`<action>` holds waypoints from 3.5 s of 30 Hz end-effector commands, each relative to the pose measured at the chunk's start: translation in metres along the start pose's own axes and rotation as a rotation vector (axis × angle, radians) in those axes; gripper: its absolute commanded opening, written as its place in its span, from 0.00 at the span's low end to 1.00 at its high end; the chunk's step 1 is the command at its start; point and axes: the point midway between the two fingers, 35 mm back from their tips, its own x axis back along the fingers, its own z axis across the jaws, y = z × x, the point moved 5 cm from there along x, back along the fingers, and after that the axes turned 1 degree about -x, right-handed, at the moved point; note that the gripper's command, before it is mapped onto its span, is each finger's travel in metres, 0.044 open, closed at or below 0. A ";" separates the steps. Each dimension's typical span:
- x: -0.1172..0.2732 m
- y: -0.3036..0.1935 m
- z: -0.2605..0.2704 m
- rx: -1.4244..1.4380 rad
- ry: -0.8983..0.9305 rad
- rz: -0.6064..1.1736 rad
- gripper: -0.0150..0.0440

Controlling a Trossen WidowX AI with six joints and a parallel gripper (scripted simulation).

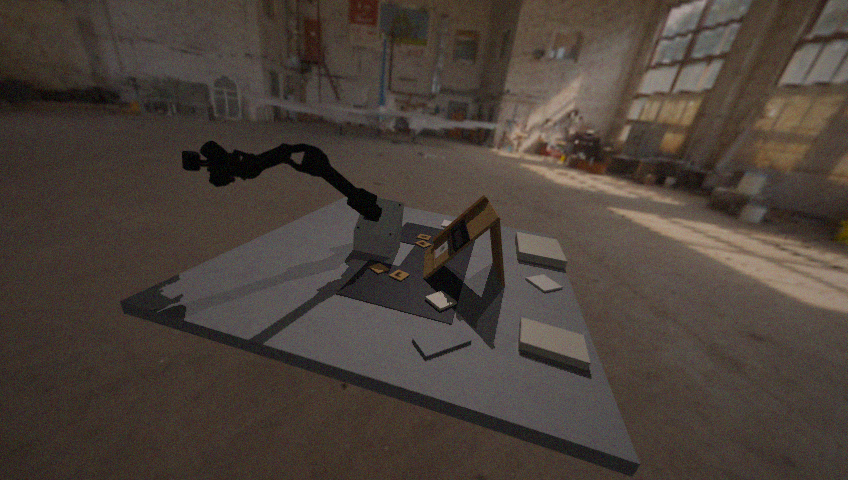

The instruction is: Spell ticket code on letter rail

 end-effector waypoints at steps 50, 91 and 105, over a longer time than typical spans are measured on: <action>0.614 0.198 -0.031 -0.391 -0.185 -1.616 1.00; 0.666 0.055 0.297 0.478 0.141 -2.468 1.00; 0.704 -0.026 0.272 1.022 -0.720 -2.339 1.00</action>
